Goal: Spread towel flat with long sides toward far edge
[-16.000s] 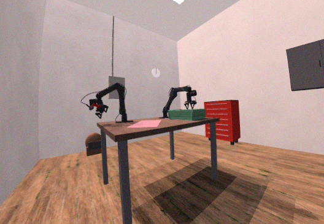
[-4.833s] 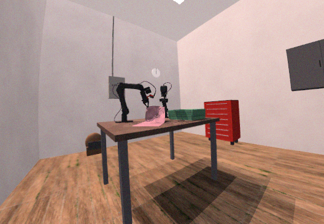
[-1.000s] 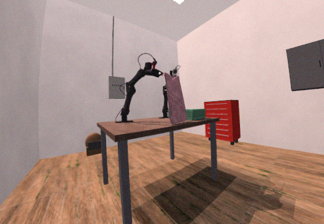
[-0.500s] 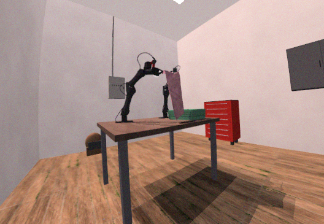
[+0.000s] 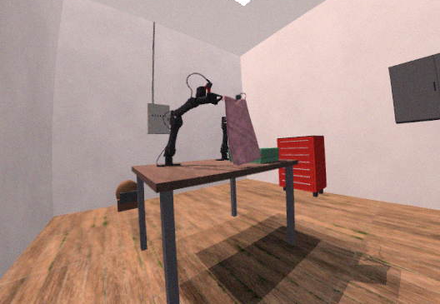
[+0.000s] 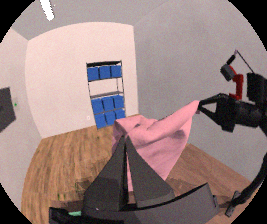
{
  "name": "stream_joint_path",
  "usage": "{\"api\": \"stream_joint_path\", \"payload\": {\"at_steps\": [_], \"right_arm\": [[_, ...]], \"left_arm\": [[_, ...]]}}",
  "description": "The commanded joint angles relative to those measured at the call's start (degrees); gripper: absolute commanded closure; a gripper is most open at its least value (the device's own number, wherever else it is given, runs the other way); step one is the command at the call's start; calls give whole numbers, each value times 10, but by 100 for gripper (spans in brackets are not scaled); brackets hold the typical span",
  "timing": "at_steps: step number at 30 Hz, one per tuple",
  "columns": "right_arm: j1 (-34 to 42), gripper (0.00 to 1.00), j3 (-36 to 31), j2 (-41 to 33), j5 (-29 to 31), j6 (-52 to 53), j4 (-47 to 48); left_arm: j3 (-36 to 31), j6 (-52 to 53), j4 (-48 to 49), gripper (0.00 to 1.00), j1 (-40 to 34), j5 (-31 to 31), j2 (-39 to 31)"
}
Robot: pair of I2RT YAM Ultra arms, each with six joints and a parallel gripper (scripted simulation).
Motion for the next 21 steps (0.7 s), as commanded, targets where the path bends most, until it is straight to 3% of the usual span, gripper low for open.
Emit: {"api": "stream_joint_path", "payload": {"at_steps": [1,2,5,16,21], "right_arm": [[-8,100,10,-20,10,3,40],[-14,100,-50,-26,9,2,107],[-16,100,-83,-11,8,3,157],[-15,100,-72,-25,9,3,170],[-15,100,-65,-26,10,2,121]], "left_arm": [[28,0,35,100,7,-6,-4],[20,0,91,100,9,-6,13],[27,0,113,100,10,-6,28],[29,0,106,100,7,-5,10],[26,0,65,100,7,-6,8]]}}
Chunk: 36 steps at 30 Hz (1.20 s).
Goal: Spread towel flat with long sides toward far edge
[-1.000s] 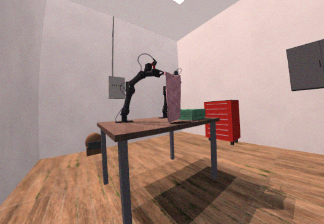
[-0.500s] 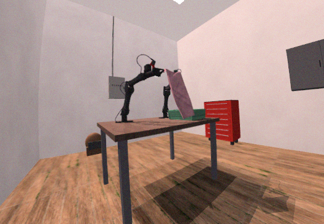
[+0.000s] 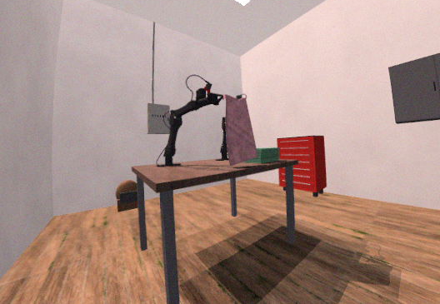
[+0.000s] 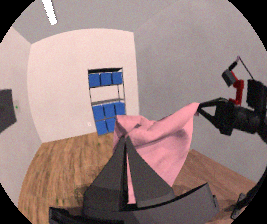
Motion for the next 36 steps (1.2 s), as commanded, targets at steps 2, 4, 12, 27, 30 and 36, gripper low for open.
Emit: {"api": "stream_joint_path", "payload": {"at_steps": [2,4,12,27,30,36], "right_arm": [[-8,100,22,-12,9,2,-37],[-8,100,23,-11,9,2,-37],[-8,100,-32,-24,9,2,-12],[-8,100,-38,-34,9,2,8],[-8,100,-37,-33,9,2,1],[-8,100,-37,-33,9,2,1]], "left_arm": [[7,0,-23,100,4,-6,-26],[8,0,-24,100,4,-6,-26],[-12,-1,-42,100,4,-6,-33],[-23,-1,-41,100,4,-6,-37],[-23,-1,-41,100,4,-6,-37],[-23,-1,-41,100,4,-6,-37]]}}
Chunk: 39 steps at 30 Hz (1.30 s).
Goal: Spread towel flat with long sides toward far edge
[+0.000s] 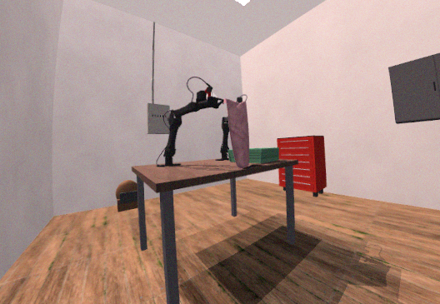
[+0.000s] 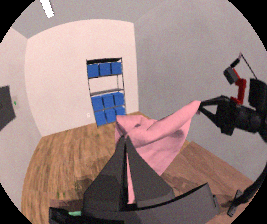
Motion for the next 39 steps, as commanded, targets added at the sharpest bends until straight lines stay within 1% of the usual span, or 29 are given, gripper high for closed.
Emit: {"api": "stream_joint_path", "payload": {"at_steps": [1,31,32,34,35,37,38,39], "right_arm": [[-8,100,12,-19,9,2,6],[-8,100,12,-19,9,2,6],[13,100,-29,-3,8,2,38],[13,100,-29,-3,8,2,39],[28,100,-5,16,8,3,60],[27,100,-2,18,8,2,59],[44,100,-48,26,8,3,122],[44,100,-47,29,7,3,125]], "left_arm": [[-4,-1,11,100,4,-5,-26],[-4,-1,11,100,4,-5,-26],[-13,-1,18,100,12,-5,-20],[-14,-1,19,100,12,-5,-20],[13,-1,-43,100,26,-7,-37],[12,-1,-44,100,27,-7,-38],[22,-1,-97,100,44,-10,-52],[22,-1,-100,100,45,-8,-52]]}}
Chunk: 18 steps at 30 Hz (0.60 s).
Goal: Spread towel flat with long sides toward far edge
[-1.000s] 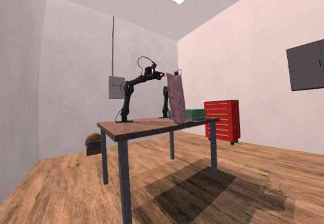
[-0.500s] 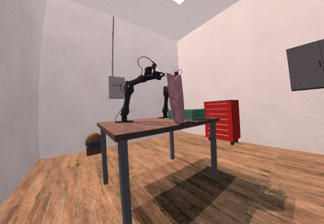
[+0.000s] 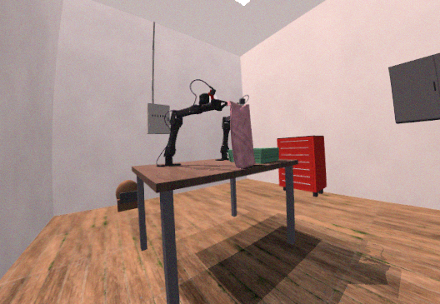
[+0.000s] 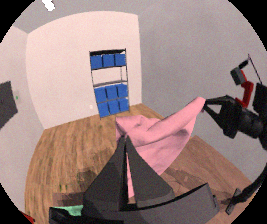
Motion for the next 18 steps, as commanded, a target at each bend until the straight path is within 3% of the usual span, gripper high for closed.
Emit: {"api": "stream_joint_path", "payload": {"at_steps": [1,3,4,9,18], "right_arm": [[21,100,-19,12,5,2,64],[21,100,3,14,4,2,74],[34,100,-30,29,4,3,127],[37,100,-16,41,5,2,167],[38,100,4,12,5,1,87]], "left_arm": [[29,-1,-45,100,23,-8,-42],[28,-1,-51,100,25,-4,-45],[39,-1,-94,100,40,-5,-54],[49,-1,-124,100,49,-4,-58],[31,-2,-148,100,41,-6,-70]]}}
